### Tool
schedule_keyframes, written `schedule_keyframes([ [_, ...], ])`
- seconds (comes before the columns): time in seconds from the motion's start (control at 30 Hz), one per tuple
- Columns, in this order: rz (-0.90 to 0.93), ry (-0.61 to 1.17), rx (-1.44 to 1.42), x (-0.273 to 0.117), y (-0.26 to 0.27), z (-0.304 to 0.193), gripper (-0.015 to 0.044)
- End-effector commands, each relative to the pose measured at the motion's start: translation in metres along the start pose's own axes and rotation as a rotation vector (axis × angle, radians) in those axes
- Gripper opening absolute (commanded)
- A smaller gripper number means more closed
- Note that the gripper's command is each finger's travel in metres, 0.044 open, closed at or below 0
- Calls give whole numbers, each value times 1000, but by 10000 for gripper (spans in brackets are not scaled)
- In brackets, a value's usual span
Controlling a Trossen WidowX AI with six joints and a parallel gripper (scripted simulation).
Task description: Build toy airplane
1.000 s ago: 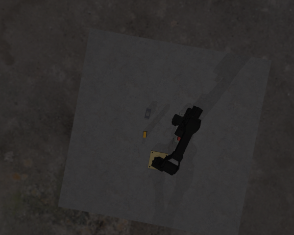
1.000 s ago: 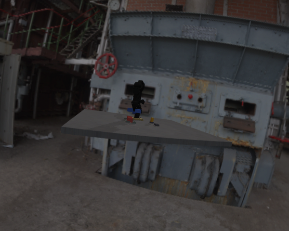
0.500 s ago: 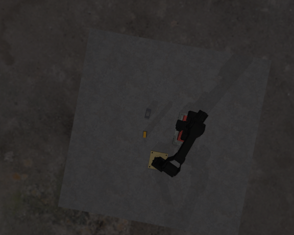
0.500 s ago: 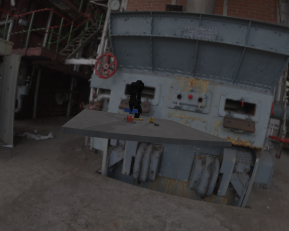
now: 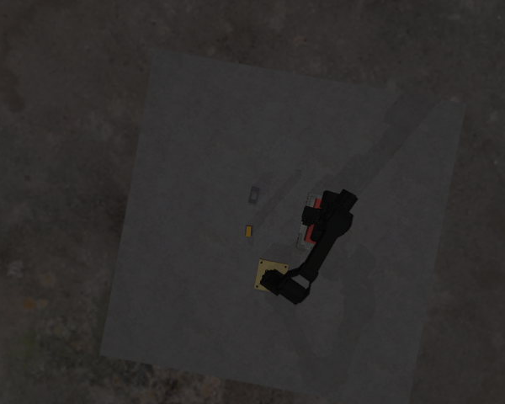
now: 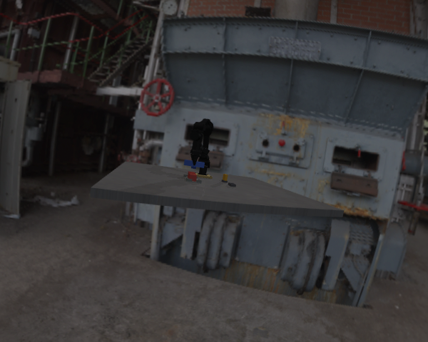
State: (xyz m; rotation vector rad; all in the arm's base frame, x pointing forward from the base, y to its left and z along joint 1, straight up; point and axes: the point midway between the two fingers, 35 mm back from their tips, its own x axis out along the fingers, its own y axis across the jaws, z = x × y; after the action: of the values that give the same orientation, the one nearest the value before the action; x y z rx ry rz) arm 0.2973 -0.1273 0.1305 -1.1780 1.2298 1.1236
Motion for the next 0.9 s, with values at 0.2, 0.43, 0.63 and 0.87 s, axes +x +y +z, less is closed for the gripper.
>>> schedule_keyframes([
  [0.2, -1, 1, -5, 12, -1, 0, 197],
  [0.43, -1, 1, -5, 23, -1, 0, 197],
  [0.63, -1, 1, -5, 33, 0, 0, 197],
  [0.87, -1, 1, -5, 40, 0, 0, 197],
])
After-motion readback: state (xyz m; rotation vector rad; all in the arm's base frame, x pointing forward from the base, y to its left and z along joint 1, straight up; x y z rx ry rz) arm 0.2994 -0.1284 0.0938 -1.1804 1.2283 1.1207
